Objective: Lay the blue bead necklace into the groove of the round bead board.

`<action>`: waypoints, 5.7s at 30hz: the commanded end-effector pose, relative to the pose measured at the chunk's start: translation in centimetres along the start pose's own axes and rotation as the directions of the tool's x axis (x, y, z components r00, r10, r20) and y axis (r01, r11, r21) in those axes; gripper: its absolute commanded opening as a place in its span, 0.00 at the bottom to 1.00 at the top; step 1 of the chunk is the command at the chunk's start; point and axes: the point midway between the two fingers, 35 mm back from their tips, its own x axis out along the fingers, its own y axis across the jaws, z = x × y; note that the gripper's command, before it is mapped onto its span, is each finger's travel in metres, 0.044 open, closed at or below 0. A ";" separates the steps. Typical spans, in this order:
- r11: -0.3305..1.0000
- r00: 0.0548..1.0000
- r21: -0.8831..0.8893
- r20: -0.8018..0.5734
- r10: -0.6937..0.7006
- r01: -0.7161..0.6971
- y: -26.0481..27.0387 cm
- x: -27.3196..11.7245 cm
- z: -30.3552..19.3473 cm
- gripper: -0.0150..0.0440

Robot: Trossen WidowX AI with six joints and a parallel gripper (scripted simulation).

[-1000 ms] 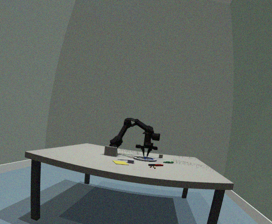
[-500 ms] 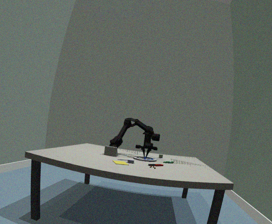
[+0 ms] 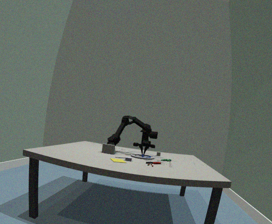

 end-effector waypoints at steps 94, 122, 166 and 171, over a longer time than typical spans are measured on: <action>1.000 1.000 0.016 -0.006 -0.003 0.004 -1.1 -3.8 -0.2 0.60; 1.000 1.000 0.015 -0.007 -0.002 0.002 -1.1 0.0 -0.2 0.46; 1.000 1.000 0.015 -0.007 -0.003 0.003 -1.1 -0.5 -0.2 0.25; 1.000 1.000 0.016 -0.008 -0.003 0.003 -1.4 -0.6 -0.5 0.25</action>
